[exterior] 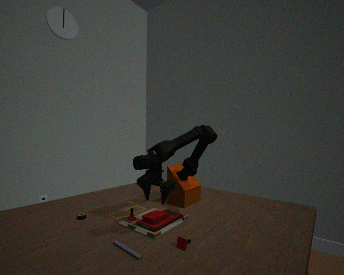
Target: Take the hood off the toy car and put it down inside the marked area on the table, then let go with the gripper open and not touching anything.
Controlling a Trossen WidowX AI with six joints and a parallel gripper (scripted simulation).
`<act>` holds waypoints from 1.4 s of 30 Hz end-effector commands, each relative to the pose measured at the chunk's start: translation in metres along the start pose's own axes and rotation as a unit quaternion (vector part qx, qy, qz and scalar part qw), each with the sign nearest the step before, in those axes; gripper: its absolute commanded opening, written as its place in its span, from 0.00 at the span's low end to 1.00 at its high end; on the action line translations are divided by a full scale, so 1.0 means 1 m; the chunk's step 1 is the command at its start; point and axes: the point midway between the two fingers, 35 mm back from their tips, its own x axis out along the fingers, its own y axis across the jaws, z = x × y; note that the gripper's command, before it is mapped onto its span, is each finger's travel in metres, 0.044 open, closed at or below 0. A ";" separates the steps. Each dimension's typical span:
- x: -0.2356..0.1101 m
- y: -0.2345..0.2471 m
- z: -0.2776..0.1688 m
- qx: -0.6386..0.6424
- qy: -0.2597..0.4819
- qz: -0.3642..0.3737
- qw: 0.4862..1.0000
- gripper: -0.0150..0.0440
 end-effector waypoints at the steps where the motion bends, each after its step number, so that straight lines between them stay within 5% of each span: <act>1: 0.003 0.000 0.000 0.003 -0.001 0.004 1.000 1.00; 42: 0.043 0.001 0.001 0.003 -0.001 0.005 1.000 1.00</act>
